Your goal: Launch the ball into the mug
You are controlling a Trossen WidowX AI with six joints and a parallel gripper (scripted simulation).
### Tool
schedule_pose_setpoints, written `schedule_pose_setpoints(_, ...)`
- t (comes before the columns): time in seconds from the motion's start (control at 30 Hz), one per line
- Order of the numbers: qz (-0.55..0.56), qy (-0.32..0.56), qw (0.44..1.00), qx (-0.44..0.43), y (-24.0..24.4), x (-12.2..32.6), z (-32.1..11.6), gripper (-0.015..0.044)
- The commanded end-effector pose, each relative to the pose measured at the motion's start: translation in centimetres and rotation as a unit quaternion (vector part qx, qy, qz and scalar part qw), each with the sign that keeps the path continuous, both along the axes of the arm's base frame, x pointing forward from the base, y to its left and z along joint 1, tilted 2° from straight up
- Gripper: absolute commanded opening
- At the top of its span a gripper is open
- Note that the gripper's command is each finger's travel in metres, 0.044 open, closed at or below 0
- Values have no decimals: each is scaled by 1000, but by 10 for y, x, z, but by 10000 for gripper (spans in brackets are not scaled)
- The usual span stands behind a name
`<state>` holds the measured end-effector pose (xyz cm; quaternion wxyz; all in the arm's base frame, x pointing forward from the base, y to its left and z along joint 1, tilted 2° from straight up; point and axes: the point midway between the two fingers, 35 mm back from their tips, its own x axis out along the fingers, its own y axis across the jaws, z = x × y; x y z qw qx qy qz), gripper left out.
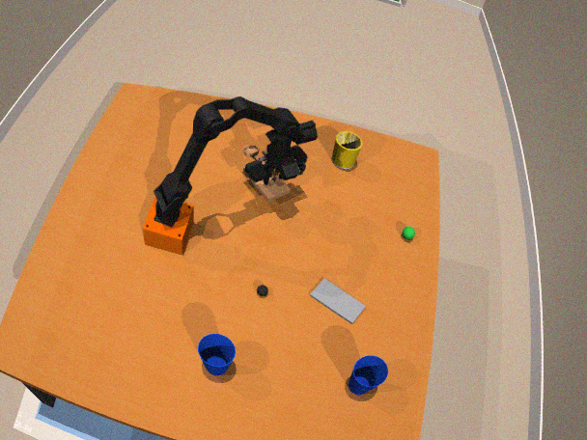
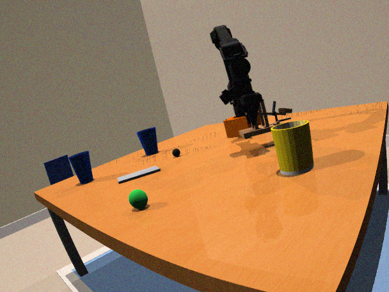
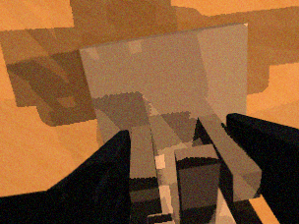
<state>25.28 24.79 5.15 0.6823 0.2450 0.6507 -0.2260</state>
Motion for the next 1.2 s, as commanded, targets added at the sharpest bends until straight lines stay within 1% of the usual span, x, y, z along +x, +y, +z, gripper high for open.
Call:
schedule_pose_setpoints(0.0,61,-5,998,0,2,2,3,0)
schedule_pose_setpoints(0.27,195,-7,981,-7,6,5,3,0)
schedule_pose_setpoints(0.57,331,-9,943,-14,19,13,3,0)
schedule_pose_setpoints(0.83,334,-10,943,-14,22,13,2,0)
schedule_pose_setpoints(1.17,334,-10,942,-14,24,15,-14,0)
